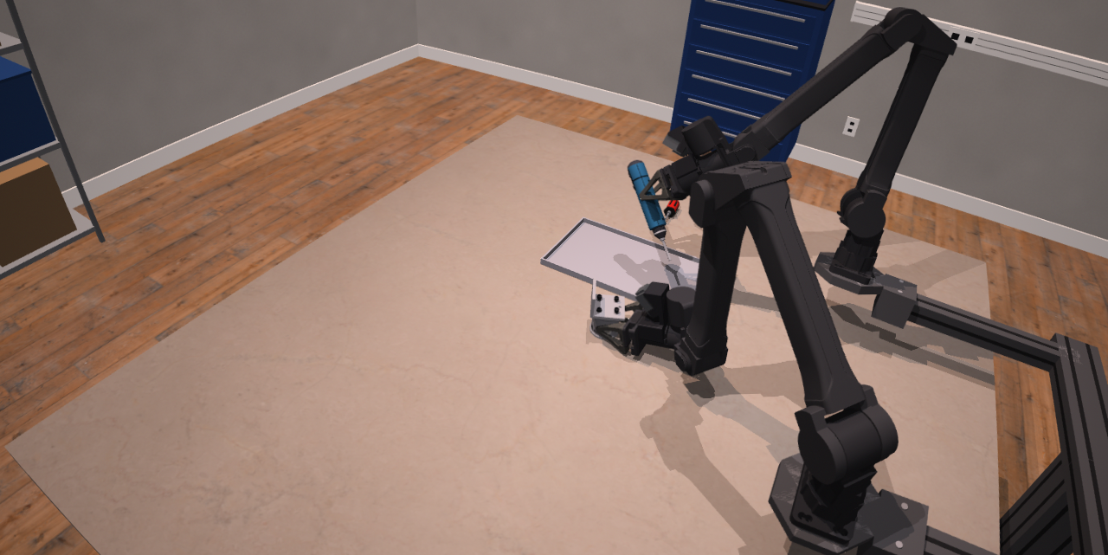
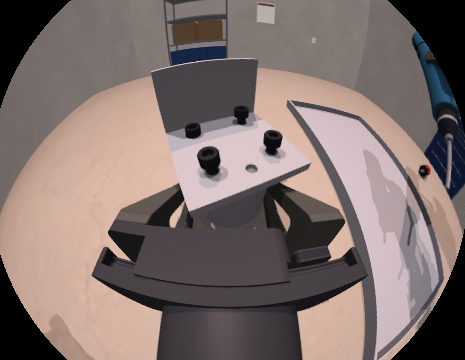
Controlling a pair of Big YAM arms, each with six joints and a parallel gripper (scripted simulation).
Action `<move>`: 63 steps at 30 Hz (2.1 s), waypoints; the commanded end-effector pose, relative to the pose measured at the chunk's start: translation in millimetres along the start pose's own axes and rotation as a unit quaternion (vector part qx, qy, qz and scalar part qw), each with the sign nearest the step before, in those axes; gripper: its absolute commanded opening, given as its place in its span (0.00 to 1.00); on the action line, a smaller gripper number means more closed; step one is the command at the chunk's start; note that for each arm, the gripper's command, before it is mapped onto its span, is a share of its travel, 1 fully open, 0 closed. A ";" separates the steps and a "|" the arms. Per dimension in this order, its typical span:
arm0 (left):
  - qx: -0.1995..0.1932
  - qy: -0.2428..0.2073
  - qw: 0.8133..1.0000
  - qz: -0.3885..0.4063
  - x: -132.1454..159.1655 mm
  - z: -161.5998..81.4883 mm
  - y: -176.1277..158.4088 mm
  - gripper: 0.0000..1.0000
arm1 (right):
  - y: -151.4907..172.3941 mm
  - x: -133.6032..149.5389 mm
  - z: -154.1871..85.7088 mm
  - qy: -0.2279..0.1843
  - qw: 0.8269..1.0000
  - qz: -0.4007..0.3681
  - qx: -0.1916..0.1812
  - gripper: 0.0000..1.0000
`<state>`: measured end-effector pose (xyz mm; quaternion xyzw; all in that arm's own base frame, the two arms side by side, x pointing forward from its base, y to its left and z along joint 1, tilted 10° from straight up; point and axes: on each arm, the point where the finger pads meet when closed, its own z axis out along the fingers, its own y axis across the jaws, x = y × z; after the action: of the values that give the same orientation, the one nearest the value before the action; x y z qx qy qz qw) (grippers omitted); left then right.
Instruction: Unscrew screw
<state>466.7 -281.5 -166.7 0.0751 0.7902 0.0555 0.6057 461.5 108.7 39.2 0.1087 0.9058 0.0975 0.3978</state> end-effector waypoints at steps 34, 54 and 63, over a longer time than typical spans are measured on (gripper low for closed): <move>0.000 -0.007 1.000 -0.004 -6.4 2.5 -3.2 0.59 | 101.1 -18.9 -18.9 -0.116 0.976 -0.135 -0.122 0.42; 0.000 -0.007 1.000 -0.004 -6.4 2.5 -3.2 0.59 | 153.7 18.6 -41.1 -0.152 0.946 -0.216 -0.187 0.42; 0.000 -0.007 1.000 -0.004 -6.4 2.5 -3.2 0.59 | 187.5 27.2 -52.4 -0.186 0.922 -0.254 -0.223 0.42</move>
<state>466.7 -281.5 -166.7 0.0751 0.7902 0.0555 0.6057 418.1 268.4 75.2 -0.1790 0.8029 0.1593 0.5458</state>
